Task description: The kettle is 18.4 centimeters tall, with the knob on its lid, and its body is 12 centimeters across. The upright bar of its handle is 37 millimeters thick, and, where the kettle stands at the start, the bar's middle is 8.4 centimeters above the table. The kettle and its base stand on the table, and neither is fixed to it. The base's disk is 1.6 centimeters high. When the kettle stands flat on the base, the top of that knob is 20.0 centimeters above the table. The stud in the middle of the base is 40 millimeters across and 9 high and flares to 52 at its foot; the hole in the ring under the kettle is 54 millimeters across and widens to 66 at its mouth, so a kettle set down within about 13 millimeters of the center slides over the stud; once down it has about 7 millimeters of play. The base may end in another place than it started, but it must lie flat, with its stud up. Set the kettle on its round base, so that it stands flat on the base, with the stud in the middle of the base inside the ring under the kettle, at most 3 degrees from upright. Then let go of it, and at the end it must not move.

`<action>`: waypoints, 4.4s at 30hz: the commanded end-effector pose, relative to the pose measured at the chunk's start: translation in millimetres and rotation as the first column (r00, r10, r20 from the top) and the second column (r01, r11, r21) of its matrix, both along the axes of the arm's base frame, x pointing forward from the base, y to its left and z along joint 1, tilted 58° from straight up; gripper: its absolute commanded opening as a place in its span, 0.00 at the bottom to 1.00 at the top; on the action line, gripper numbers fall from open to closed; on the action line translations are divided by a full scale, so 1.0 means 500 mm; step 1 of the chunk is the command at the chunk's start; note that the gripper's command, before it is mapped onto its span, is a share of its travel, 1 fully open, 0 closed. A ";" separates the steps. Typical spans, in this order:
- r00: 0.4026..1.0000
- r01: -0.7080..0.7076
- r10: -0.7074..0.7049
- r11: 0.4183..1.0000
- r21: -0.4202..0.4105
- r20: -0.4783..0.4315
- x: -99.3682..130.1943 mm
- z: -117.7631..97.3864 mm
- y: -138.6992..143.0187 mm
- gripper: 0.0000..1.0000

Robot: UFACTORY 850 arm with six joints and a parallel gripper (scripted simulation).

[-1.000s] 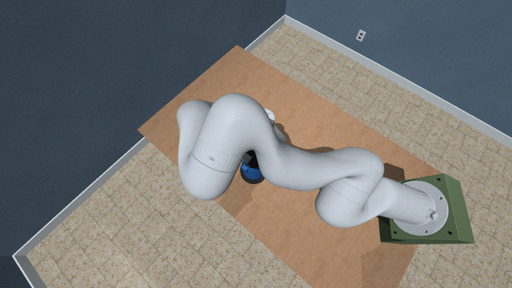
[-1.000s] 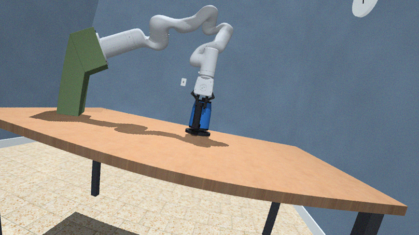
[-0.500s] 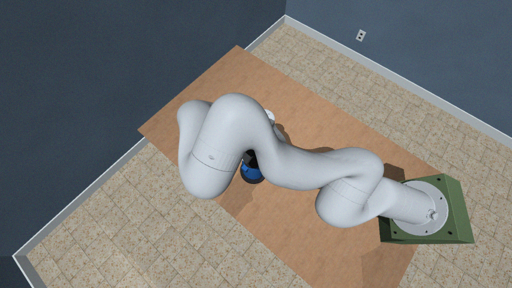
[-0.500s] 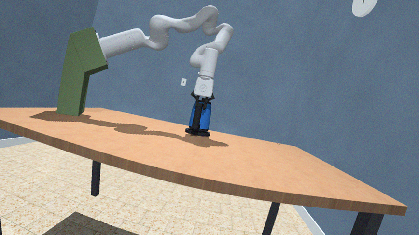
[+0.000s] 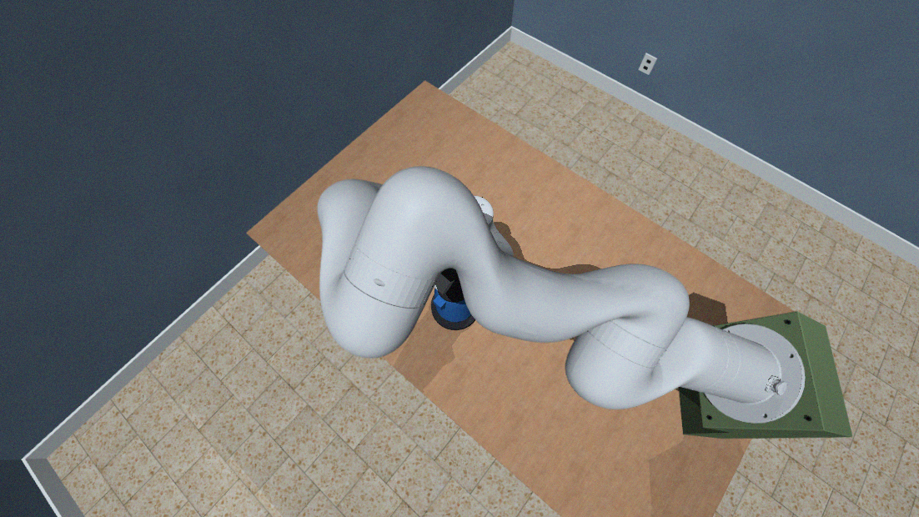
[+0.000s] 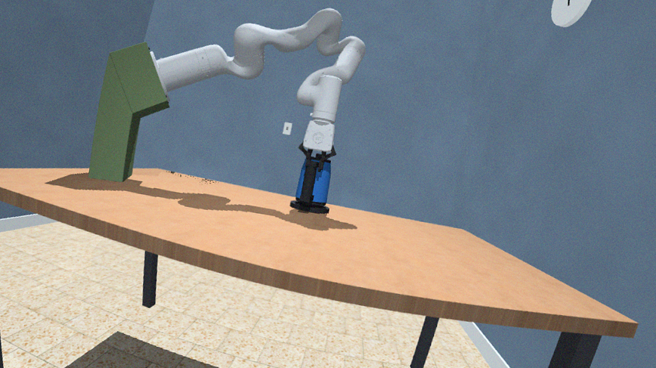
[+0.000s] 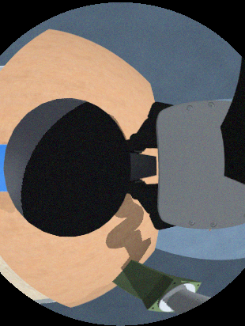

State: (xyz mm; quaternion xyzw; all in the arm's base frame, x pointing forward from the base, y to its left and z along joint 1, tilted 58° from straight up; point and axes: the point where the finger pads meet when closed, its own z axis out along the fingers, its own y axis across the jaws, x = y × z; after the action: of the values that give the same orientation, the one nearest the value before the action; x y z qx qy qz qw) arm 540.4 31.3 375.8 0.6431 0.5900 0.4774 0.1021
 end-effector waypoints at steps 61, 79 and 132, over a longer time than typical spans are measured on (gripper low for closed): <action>1.000 0.000 0.000 1.000 0.000 0.001 0.010 -0.006 0.006 0.00; 1.000 0.000 0.000 1.000 0.000 0.001 0.013 -0.009 0.007 0.00; 1.000 0.000 0.000 1.000 0.000 0.001 0.013 -0.009 0.007 0.81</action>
State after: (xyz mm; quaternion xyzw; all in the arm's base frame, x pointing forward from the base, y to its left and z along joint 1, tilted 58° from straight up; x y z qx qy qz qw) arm 547.0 35.2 371.2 0.6431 0.5900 0.4774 0.1022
